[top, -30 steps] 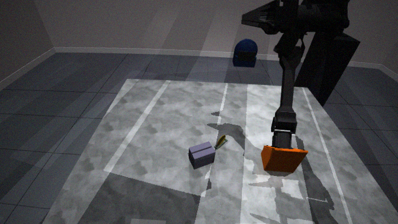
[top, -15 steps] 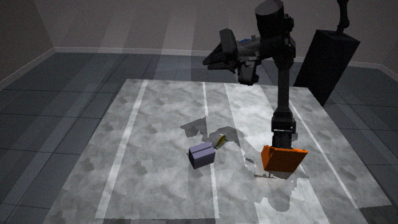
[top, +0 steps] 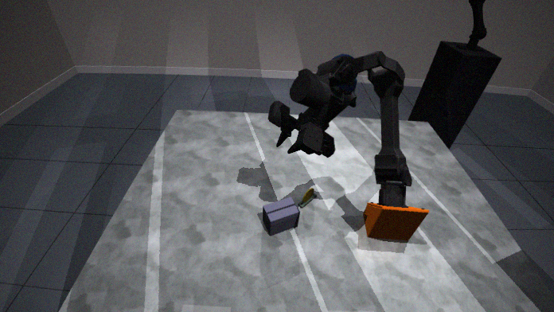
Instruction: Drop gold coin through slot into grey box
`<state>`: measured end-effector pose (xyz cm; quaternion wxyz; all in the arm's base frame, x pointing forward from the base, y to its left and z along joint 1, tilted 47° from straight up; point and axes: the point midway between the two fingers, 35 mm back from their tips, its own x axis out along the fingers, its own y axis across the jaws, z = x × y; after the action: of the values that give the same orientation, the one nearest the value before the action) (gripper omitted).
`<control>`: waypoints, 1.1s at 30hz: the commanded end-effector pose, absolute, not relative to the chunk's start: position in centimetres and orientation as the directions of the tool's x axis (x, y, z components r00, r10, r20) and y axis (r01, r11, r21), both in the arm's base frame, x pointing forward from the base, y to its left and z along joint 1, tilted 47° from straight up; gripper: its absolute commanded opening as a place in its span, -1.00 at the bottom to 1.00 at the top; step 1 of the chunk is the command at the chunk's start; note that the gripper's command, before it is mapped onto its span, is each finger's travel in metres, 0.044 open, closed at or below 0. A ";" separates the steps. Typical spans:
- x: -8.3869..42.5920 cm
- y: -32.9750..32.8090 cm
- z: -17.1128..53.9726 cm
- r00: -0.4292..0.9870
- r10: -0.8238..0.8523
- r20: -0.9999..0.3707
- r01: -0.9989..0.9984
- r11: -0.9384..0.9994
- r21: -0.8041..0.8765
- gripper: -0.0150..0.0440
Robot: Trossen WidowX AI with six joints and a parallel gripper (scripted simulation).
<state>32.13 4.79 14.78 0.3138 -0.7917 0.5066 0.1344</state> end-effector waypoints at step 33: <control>22.0 -9.8 6.1 -0.108 -0.718 -0.688 -0.674 0.562 -0.480 0.05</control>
<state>22.27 -9.27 6.61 0.4806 -0.4660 0.7425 -0.0242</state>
